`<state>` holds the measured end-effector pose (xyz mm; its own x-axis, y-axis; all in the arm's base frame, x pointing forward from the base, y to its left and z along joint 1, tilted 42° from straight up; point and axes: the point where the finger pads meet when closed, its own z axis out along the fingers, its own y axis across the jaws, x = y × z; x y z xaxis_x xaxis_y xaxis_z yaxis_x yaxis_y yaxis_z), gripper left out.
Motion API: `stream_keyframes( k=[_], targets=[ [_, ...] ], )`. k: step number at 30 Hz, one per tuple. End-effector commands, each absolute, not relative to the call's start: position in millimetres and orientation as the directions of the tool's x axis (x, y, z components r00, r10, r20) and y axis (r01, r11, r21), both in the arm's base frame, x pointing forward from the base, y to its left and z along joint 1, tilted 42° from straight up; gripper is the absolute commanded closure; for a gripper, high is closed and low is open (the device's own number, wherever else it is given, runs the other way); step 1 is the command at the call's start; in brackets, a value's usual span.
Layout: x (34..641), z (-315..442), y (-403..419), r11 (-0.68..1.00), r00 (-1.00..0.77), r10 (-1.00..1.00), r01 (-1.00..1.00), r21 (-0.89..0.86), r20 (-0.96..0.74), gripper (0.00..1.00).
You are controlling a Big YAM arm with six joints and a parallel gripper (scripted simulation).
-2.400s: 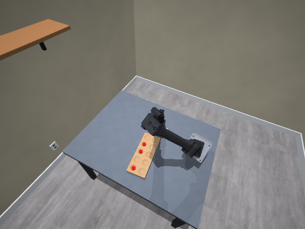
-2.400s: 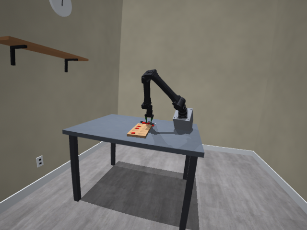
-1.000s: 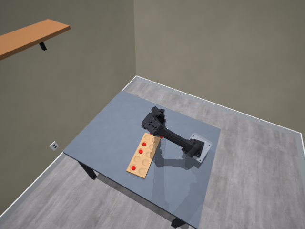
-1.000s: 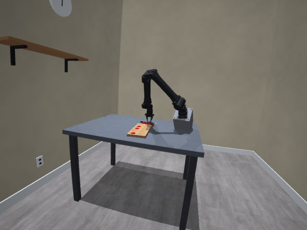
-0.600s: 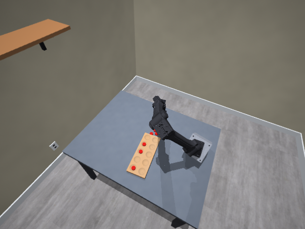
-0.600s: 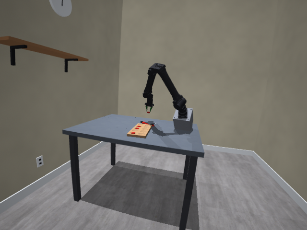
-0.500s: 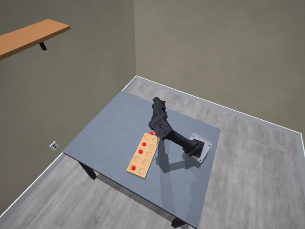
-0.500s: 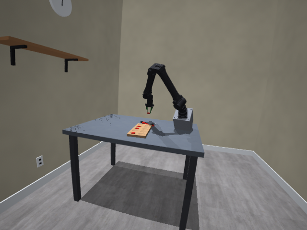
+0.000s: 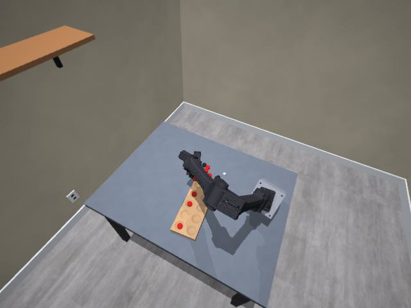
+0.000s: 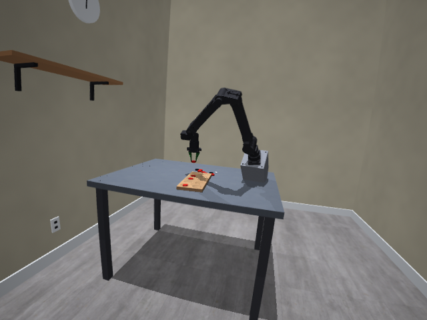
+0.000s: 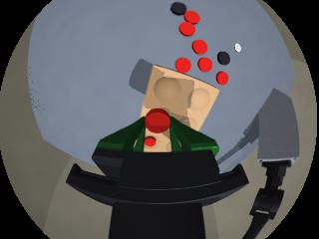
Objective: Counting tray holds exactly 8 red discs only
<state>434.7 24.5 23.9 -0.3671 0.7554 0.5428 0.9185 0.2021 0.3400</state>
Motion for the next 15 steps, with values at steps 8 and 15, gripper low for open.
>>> stream_keyframes(
  k=[8,15],
  targets=[
    [401.7,148.1,159.0,0.119,-0.280,0.754,0.948,0.296,0.594,1.00],
    [391.8,165.8,179.0,0.115,-0.284,0.744,0.946,0.304,0.605,1.00]
  ],
)
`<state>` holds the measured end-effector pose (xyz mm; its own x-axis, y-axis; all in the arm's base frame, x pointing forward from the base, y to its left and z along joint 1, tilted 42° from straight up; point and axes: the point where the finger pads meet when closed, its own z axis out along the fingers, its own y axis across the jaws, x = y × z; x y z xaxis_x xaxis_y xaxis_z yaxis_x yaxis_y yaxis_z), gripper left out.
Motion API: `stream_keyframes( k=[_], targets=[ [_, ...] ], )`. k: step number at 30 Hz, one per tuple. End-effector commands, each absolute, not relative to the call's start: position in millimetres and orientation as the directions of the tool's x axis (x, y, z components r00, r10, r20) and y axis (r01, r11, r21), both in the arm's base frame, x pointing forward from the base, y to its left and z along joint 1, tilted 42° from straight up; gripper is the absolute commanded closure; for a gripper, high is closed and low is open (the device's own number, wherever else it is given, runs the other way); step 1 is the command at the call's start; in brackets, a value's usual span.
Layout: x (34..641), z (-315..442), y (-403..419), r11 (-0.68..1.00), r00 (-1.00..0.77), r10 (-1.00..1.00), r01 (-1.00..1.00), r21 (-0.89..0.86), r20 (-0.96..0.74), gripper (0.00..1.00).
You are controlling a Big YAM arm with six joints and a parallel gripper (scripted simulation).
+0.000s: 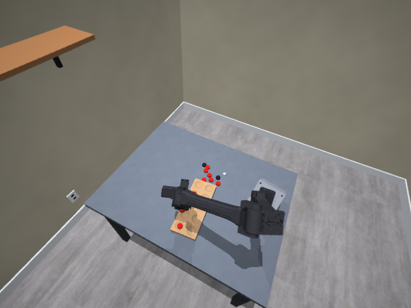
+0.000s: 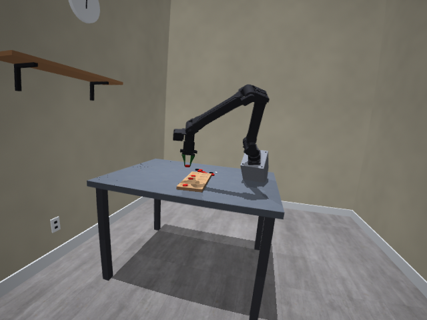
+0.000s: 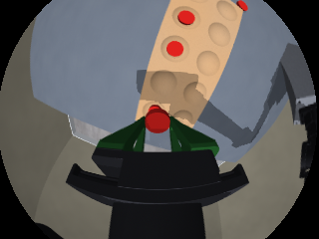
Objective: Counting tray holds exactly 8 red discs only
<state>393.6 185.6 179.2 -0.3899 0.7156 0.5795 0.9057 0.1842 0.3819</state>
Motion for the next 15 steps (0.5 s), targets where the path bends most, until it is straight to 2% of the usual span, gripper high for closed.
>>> stream_keyframes(
  k=[1,11,15],
  targets=[
    [398.2,154.5,166.5,0.085,-0.243,0.755,0.957,0.276,0.609,1.00],
    [403.8,98.5,229.6,0.115,-0.274,0.745,0.951,0.287,0.608,1.00],
    [415.7,101.3,229.9,0.097,-0.273,0.746,0.947,0.306,0.608,1.00]
  ],
)
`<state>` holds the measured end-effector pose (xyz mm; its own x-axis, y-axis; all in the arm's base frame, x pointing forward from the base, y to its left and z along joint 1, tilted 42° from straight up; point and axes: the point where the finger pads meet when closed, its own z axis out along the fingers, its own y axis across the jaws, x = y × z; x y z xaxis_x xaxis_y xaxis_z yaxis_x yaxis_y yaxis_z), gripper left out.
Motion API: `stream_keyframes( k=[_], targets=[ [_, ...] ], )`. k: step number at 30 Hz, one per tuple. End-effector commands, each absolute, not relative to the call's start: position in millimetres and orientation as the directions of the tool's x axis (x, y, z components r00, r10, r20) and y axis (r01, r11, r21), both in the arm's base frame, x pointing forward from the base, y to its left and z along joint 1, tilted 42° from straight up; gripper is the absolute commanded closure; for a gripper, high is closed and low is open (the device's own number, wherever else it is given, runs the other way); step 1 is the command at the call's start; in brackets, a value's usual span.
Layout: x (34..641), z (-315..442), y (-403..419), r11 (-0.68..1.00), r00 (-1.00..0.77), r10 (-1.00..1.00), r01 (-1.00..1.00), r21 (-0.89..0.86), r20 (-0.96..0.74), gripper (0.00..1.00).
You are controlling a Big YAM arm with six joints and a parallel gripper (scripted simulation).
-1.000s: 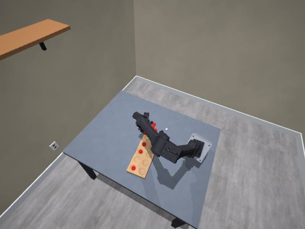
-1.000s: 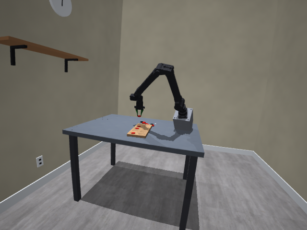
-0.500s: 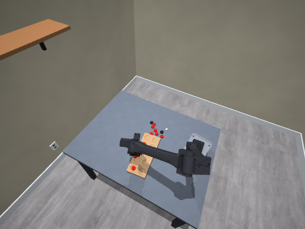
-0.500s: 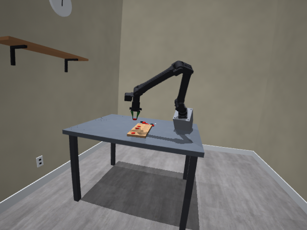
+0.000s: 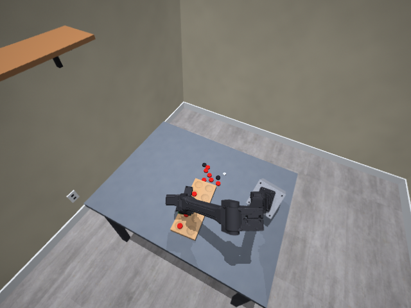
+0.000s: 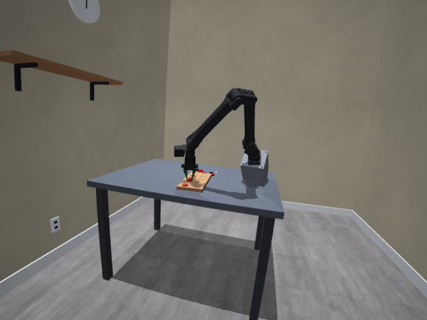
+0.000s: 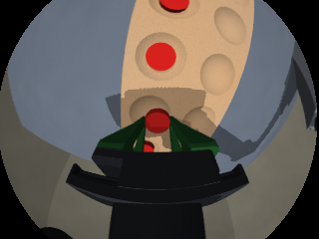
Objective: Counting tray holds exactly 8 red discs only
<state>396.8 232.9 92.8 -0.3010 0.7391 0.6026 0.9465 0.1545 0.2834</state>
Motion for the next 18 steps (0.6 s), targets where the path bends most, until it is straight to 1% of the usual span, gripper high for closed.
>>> stream_keyframes(
  k=[1,4,6,9,18],
  targets=[
    [415.7,101.3,229.9,0.097,-0.273,0.746,0.947,0.306,0.608,1.00],
    [420.0,116.3,224.0,0.079,-0.281,0.743,0.938,0.337,0.607,1.00],
    [415.1,115.6,235.4,0.103,-0.300,0.736,0.935,0.338,0.607,1.00],
    [412.5,96.1,240.3,0.113,-0.284,0.742,0.946,0.304,0.608,1.00],
    [415.9,89.9,247.7,0.113,-0.286,0.741,0.945,0.306,0.608,1.00]
  ],
)
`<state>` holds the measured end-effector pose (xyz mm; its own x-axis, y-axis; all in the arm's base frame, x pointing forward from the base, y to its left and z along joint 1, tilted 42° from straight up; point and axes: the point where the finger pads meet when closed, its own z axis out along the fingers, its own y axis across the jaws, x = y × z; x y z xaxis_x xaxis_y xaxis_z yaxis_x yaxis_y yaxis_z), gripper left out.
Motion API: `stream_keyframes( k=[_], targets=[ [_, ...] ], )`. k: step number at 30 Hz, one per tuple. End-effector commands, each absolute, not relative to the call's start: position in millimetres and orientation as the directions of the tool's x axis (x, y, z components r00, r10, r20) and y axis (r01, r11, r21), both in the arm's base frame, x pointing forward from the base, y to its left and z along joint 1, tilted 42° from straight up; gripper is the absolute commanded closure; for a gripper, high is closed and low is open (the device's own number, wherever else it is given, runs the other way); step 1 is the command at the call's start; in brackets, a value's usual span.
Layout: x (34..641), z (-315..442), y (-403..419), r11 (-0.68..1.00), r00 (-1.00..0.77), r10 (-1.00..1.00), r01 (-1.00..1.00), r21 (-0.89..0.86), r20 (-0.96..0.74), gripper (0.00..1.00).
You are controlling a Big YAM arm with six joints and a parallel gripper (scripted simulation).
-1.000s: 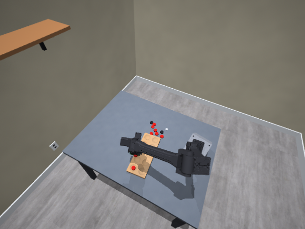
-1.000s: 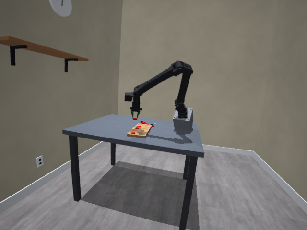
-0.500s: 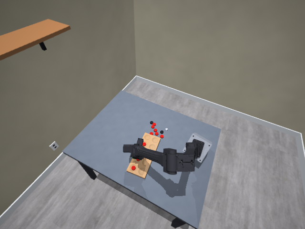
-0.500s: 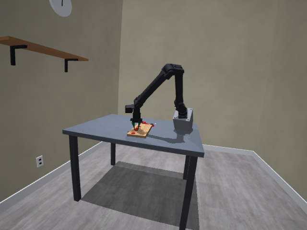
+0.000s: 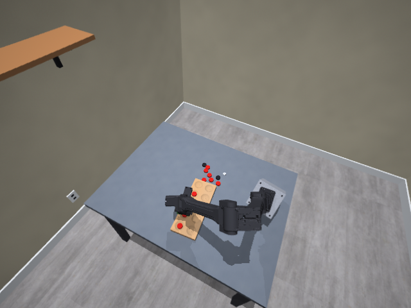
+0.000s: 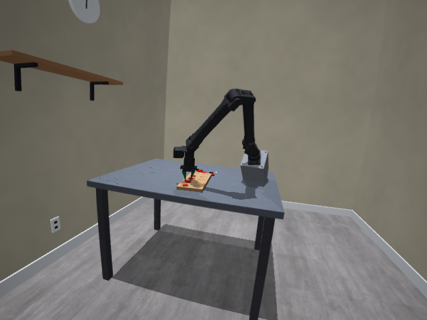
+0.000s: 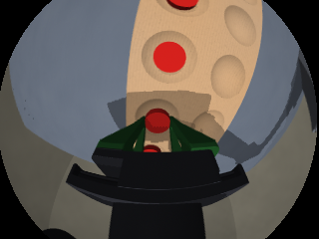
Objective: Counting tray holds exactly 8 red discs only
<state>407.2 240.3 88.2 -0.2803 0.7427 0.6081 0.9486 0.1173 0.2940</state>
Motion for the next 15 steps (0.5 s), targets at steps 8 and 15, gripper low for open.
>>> stream_keyframes(
  k=[8,15],
  targets=[
    [418.7,89.5,243.3,0.106,-0.281,0.743,0.945,0.309,0.607,1.00],
    [418.2,89.2,244.4,0.107,-0.282,0.743,0.945,0.308,0.607,1.00]
  ],
)
